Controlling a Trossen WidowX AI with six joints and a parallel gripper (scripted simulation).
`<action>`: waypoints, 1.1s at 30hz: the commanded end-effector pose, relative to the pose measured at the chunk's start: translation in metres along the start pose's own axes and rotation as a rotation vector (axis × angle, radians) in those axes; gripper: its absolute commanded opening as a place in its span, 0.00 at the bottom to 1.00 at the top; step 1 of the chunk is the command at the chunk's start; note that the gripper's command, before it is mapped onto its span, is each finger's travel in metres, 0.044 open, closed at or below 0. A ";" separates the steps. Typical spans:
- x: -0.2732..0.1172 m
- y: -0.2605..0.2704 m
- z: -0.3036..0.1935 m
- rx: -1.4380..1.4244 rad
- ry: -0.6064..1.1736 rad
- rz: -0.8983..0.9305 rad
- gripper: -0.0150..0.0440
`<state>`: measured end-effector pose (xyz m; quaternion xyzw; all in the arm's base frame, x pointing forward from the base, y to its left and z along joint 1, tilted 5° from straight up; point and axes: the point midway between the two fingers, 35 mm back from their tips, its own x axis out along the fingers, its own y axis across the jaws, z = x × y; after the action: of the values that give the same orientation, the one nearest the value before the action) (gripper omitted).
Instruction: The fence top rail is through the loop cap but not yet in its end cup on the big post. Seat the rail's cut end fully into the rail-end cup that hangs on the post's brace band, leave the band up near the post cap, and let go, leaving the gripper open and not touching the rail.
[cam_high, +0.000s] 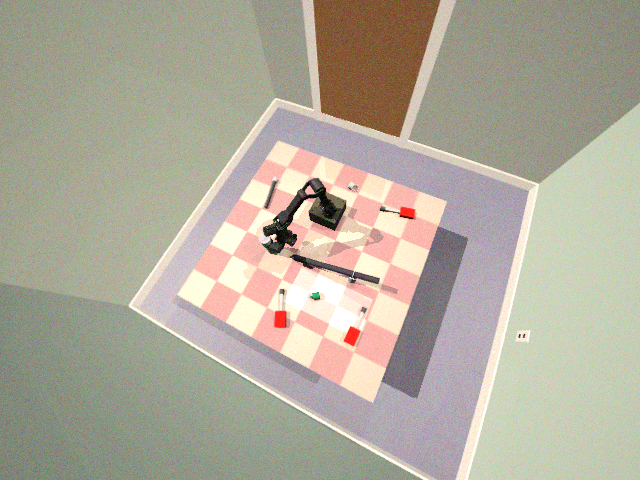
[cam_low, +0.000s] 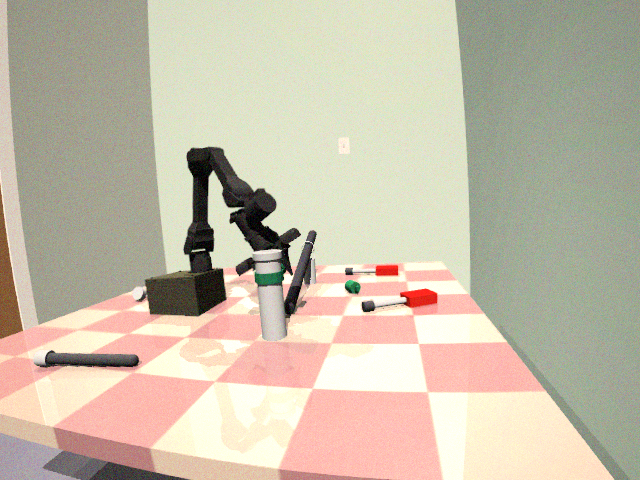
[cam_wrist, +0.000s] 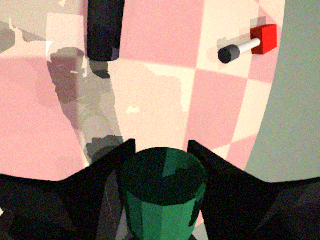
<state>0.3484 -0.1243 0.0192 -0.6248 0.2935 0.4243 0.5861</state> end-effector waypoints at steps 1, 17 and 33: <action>0.000 0.000 0.001 0.001 0.000 0.000 0.70; -0.034 -0.021 0.040 0.016 0.008 0.001 1.00; -0.085 -0.051 0.118 1.059 0.022 0.000 1.00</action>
<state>0.3389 -0.0466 0.0844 -0.4373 0.4067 0.3357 0.7285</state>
